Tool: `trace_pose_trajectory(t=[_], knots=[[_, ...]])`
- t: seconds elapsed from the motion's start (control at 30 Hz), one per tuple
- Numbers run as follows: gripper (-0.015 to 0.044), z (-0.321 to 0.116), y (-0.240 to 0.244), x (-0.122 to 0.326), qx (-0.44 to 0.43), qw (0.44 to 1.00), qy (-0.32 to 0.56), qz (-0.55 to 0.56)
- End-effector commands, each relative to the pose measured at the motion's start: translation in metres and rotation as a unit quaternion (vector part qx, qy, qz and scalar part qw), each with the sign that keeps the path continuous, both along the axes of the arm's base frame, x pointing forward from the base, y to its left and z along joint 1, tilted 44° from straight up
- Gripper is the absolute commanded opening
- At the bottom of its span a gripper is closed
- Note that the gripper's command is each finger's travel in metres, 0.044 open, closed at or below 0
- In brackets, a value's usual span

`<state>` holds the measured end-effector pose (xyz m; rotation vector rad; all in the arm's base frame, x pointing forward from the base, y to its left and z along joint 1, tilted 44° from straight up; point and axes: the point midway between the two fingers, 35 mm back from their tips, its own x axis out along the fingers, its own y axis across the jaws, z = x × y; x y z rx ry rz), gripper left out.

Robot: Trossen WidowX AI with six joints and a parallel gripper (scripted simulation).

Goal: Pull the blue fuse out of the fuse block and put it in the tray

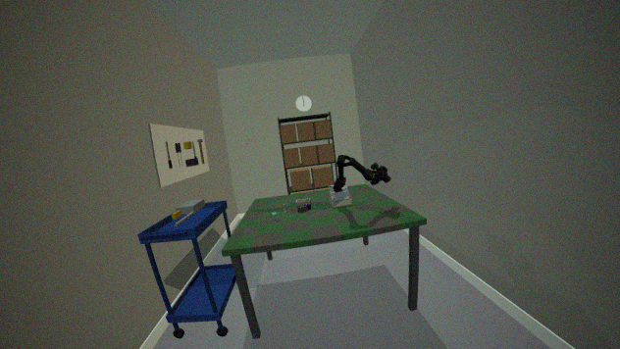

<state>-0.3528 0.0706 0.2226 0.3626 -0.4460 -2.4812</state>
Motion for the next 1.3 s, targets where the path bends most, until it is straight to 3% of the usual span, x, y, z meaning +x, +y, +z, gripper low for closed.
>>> trace_pose_trajectory(t=[0.0, 0.07, 0.27, 0.5, 0.9, 1.27], knots=[[0.0026, 0.000, 0.001, 0.000, 0.000, 1.000, 0.000, -0.002], [0.0072, 0.001, 0.011, 0.001, 0.003, 1.000, 0.000, -0.018], [0.0072, 0.008, 0.086, 0.022, 0.020, 0.990, -0.001, -0.141], [0.0072, 0.019, 0.179, 0.075, 0.043, 0.952, -0.008, -0.302], [0.0072, 0.038, 0.290, 0.223, 0.075, 0.827, -0.035, -0.556], [0.0072, 0.045, 0.323, 0.362, 0.066, 0.694, -0.060, -0.714]])
